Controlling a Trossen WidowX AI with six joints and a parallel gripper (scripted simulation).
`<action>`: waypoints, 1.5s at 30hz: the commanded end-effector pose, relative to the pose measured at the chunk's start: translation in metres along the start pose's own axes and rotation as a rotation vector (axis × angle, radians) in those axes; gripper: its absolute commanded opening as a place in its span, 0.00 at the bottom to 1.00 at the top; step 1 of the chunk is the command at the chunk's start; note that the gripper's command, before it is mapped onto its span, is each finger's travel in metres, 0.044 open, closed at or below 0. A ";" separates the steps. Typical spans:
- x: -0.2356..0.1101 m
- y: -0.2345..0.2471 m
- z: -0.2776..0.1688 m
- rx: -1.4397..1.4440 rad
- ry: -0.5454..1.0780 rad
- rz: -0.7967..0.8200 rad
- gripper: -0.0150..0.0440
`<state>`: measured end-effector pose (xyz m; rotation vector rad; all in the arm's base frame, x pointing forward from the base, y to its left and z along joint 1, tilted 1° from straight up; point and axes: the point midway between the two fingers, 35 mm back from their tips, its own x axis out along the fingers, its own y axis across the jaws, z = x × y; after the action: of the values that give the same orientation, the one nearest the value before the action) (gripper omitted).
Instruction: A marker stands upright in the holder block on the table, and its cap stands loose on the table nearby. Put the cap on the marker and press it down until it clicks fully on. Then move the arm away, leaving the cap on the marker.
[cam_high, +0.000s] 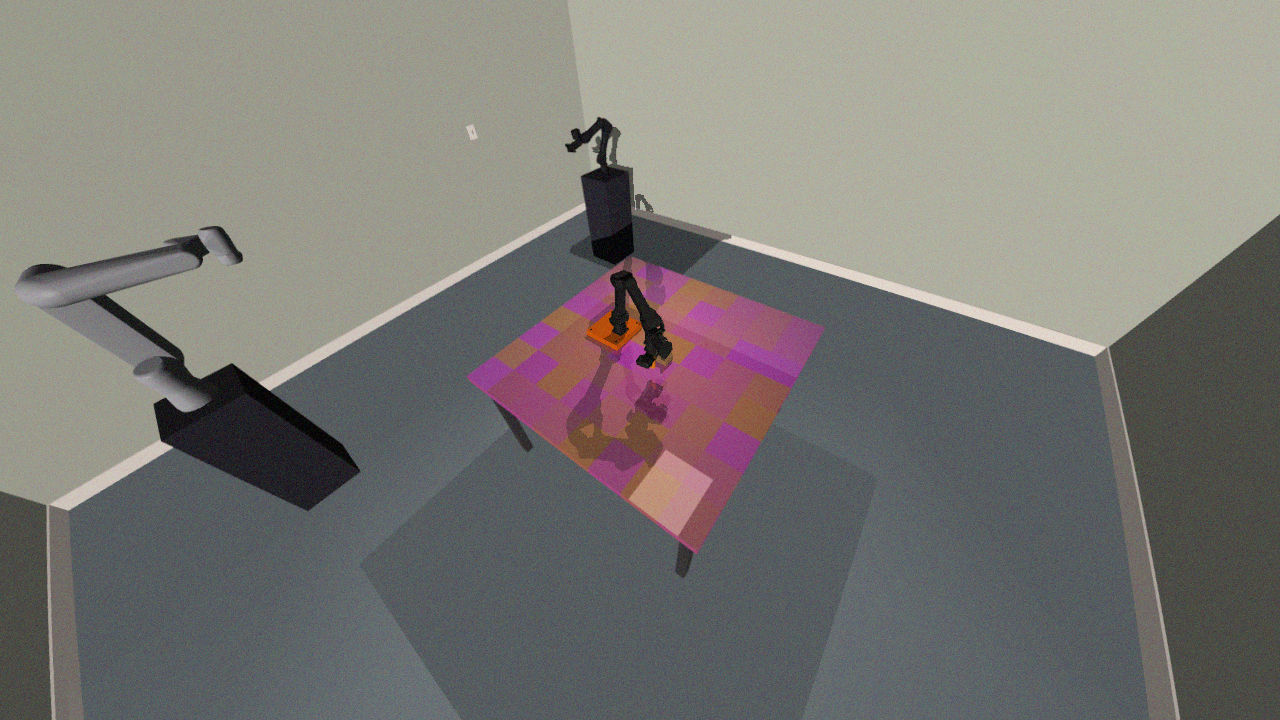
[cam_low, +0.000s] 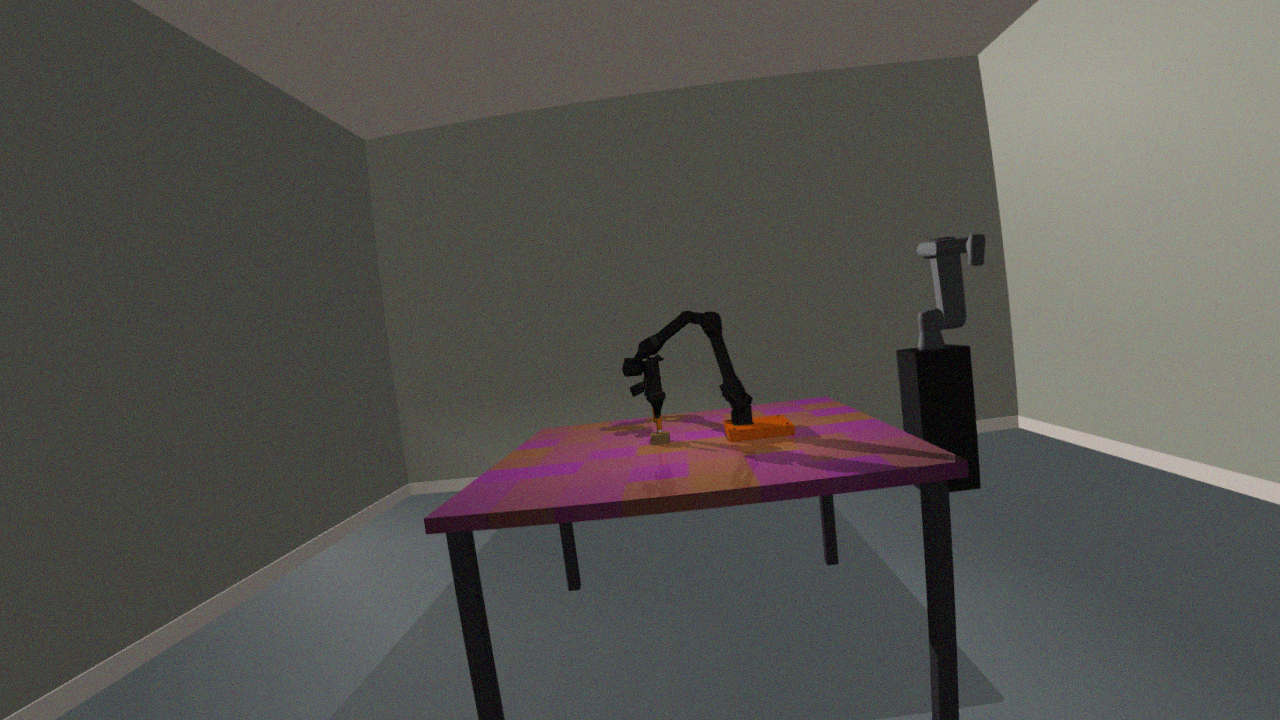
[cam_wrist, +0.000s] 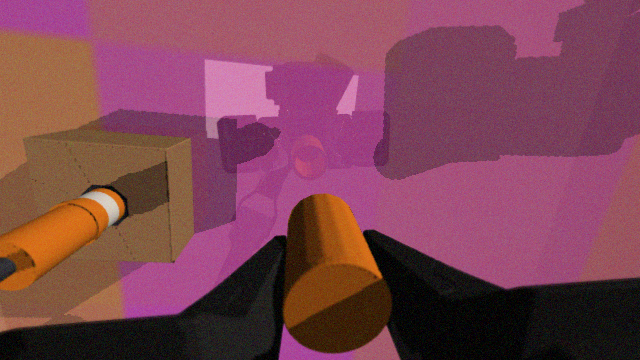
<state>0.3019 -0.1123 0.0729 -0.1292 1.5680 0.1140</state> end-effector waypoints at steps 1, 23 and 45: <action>-0.007 0.005 0.002 -0.003 -0.006 -0.002 0.25; -0.047 0.082 0.009 -0.003 -0.009 0.006 0.25; -0.046 0.105 0.006 -0.002 -0.006 0.008 0.25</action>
<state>0.2931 -0.0081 0.1239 -0.1306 1.5552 0.1229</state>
